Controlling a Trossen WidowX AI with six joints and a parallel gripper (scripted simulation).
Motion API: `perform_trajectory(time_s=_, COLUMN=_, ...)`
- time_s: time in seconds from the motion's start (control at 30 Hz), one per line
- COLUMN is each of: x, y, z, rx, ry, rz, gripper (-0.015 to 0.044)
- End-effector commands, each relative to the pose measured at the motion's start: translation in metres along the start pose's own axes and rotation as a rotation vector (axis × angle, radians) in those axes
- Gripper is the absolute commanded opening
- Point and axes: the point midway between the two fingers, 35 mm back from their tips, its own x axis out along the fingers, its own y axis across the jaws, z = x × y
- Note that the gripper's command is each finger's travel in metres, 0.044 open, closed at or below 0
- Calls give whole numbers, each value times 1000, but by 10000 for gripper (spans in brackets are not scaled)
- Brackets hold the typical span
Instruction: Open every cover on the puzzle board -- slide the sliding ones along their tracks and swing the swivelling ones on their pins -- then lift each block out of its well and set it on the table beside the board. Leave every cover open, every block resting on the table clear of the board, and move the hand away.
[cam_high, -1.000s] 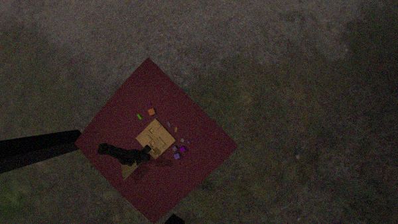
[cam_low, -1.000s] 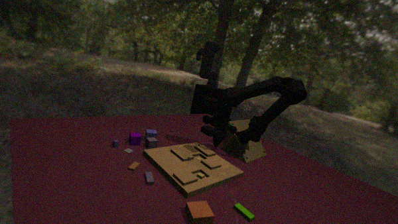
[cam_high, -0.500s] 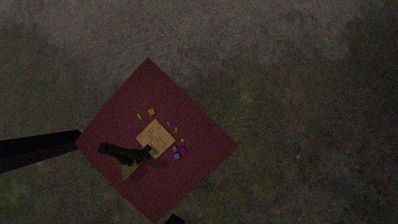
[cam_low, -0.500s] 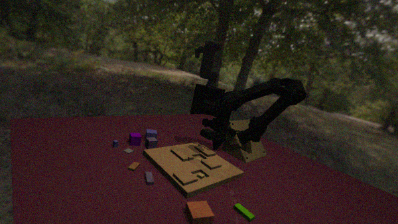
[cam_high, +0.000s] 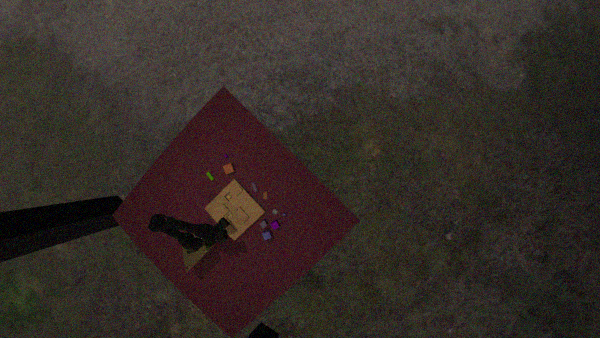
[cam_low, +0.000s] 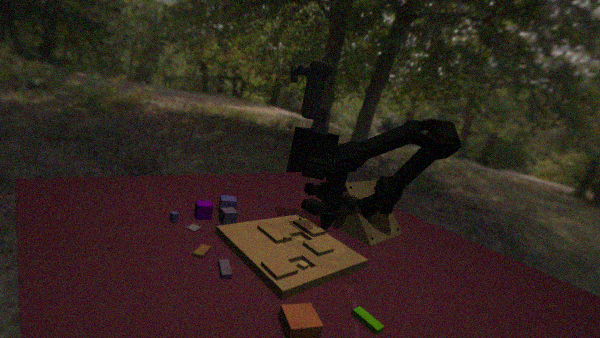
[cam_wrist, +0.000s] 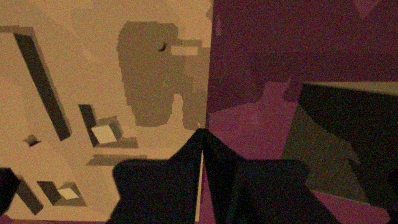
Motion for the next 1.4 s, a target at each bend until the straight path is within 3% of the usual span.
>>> perform_trajectory(time_s=0.0, x=1, y=2, z=-1, rx=6, ry=4, rz=1, gripper=0)
perform_trajectory(time_s=1.37, x=3, y=47, z=-5, rx=4, ry=5, rz=2, gripper=0)
